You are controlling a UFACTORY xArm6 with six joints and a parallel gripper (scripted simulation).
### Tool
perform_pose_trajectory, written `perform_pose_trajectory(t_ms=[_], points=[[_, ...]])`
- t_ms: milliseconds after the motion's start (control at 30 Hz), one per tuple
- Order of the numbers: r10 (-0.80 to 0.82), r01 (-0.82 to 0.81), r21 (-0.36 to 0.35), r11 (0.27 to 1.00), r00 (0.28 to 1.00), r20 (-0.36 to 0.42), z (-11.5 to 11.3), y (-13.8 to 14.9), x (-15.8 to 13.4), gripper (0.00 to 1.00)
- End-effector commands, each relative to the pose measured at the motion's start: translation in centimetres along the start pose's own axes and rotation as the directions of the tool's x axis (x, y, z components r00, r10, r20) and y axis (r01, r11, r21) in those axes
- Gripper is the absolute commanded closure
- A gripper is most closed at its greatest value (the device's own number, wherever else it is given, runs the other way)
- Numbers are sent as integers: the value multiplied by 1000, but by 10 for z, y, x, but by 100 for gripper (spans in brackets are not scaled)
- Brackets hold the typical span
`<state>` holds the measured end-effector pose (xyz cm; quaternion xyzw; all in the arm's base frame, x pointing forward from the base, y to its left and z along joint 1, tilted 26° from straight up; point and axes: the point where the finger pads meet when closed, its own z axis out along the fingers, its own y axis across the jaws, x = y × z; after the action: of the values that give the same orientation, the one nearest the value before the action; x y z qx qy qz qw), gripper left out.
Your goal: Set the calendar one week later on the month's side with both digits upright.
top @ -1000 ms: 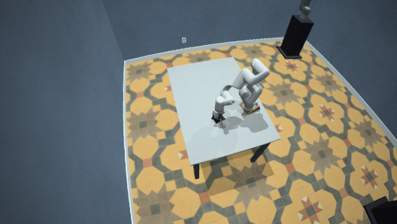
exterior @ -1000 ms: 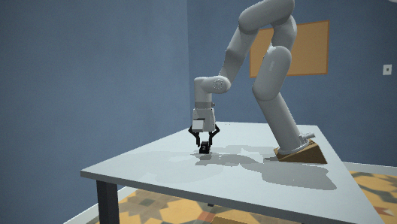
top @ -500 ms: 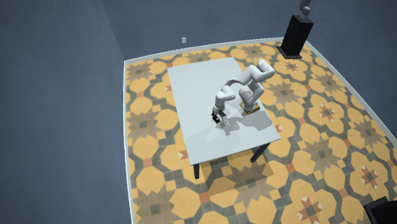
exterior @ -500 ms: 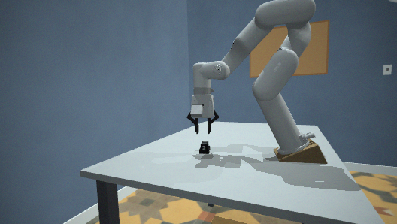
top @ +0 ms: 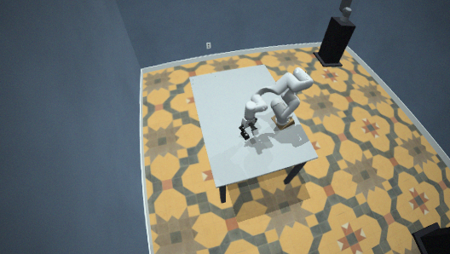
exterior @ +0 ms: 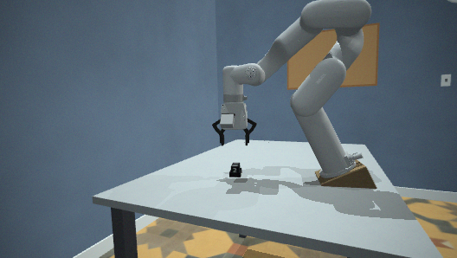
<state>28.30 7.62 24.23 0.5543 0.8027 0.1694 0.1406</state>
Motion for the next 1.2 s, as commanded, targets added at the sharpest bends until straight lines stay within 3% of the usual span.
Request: perform_pose_trajectory(t_ms=[0,667,1167], points=[[0,0,-4,1000,1000,0,-1,1,0,0],[0,0,-4,1000,1000,0,-5,1,0,0],[0,0,-4,1000,1000,0,-51,1,0,0]])
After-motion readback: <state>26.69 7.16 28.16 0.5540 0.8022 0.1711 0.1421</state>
